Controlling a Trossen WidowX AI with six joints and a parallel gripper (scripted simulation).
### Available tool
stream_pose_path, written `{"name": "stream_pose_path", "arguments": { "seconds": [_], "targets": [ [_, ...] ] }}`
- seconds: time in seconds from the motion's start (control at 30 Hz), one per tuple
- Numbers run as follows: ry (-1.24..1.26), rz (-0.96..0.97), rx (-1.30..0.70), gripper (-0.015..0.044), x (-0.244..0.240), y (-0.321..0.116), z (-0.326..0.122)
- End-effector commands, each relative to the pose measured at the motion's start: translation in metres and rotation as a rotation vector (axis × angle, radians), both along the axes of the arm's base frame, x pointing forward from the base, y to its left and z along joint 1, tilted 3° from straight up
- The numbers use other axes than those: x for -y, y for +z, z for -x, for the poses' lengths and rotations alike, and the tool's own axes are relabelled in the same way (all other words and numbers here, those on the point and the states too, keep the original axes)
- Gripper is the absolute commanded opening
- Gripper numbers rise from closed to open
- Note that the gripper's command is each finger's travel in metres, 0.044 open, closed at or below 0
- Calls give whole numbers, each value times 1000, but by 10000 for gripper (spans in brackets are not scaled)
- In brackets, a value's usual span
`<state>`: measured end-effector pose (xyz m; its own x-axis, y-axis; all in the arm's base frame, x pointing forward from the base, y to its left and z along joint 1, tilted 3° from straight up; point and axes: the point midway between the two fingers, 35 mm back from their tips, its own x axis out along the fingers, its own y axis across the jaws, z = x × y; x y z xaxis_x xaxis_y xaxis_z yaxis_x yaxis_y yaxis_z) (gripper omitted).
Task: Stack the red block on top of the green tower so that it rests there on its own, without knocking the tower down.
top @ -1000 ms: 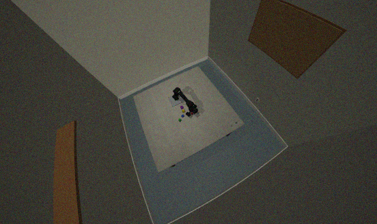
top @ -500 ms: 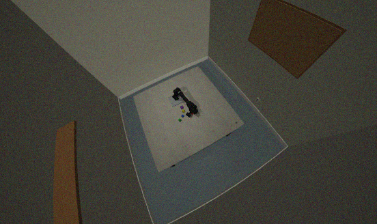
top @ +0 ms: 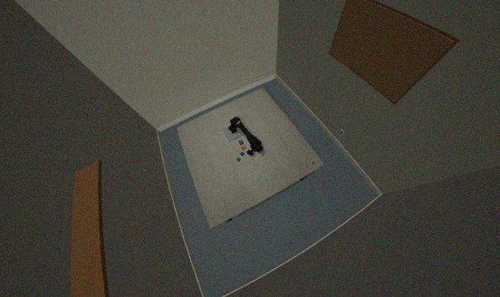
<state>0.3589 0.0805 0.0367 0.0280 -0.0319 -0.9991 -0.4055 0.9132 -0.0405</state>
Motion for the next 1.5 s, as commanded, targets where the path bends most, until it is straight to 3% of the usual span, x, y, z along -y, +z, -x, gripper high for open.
{"name": "stream_pose_path", "arguments": {
  "seconds": [0.0,0.2,0.67,0.93,1.47],
  "targets": [
    [6,3,2,440,1,-1,0],
    [1,0,0,440,1,0,0],
    [1,0,0,72,1,0,0],
    [1,0,0,0,1,1,0],
    [6,3,2,0,-2,73,2]
  ]
}}
